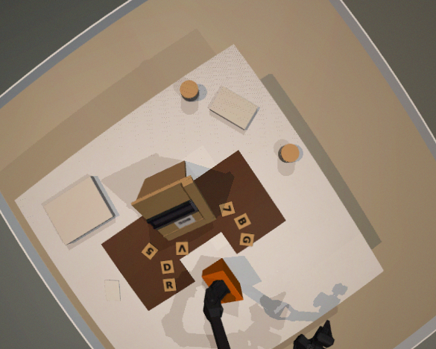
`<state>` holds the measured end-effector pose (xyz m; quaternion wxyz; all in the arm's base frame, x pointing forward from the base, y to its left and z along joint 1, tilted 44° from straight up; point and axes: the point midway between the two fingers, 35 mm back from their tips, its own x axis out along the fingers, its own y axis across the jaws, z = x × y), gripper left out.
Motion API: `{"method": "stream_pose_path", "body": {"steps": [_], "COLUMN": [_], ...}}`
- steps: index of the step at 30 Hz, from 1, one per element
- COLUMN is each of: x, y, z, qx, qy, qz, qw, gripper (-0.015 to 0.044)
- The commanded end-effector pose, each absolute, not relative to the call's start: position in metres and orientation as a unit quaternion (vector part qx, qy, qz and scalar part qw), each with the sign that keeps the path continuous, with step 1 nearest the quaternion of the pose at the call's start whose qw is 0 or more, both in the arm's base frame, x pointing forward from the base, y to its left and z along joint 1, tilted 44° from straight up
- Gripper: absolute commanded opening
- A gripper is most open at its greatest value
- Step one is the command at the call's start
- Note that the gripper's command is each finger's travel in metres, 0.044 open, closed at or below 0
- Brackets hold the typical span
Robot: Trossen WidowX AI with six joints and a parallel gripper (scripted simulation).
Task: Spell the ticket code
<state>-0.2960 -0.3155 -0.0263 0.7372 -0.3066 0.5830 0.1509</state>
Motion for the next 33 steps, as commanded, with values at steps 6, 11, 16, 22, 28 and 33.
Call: {"method": "stream_pose_path", "body": {"steps": [6,11,16,22,28,33], "x": [-0.223,-0.153,-0.076,0.003,0.077,0.130], "y": [-0.356,-0.377,-0.382,-0.368,-0.335,-0.295], "z": [-0.011,0.001,0.013,0.023,0.030,0.034], "qx": [-0.274,-0.244,-0.208,-0.163,-0.107,-0.051], "qy": [0.584,0.576,0.556,0.526,0.489,0.455], "qz": [0.103,0.063,0.024,-0.008,-0.028,-0.033], "qw": [0.757,0.778,0.804,0.835,0.865,0.888], "gripper": [0.0440,0.0440,0.0440,0.0440,0.0440,0.0440]}}
